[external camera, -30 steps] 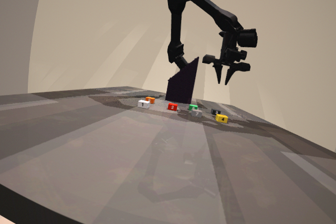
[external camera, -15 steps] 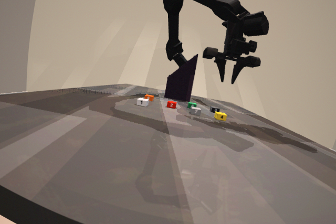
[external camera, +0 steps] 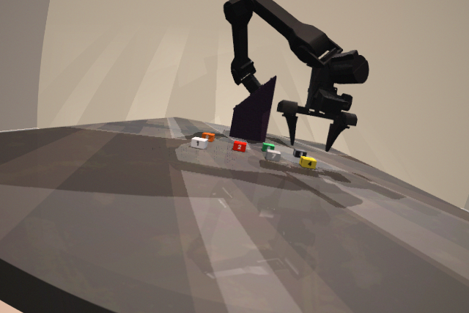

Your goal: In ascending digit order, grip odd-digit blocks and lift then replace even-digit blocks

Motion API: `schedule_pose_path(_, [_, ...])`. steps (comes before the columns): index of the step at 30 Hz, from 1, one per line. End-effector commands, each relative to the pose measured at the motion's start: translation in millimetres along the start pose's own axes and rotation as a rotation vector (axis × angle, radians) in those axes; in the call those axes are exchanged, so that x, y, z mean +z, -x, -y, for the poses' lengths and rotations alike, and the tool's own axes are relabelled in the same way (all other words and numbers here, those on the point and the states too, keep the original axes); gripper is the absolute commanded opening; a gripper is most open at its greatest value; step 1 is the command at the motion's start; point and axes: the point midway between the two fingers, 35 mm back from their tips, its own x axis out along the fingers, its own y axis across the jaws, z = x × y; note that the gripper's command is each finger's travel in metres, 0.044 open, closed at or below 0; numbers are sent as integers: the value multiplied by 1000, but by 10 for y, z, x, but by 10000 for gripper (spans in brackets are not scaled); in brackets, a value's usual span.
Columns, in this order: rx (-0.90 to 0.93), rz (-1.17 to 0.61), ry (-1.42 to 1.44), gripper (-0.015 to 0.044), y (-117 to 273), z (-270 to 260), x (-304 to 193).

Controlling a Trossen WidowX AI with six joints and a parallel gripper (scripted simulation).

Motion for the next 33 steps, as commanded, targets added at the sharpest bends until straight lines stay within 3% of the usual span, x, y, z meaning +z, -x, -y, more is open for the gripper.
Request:
schedule_pose_path(1, [-5, -8, 6, 400, -84, 13, -20])
schedule_pose_path(19, [-8, -7, 6, 400, -346, 21, -26])
schedule_pose_path(29, [-8, -7, 6, 138, -346, 21, -26])
schedule_pose_path(33, [-8, -7, 6, 120, -346, 21, -26])
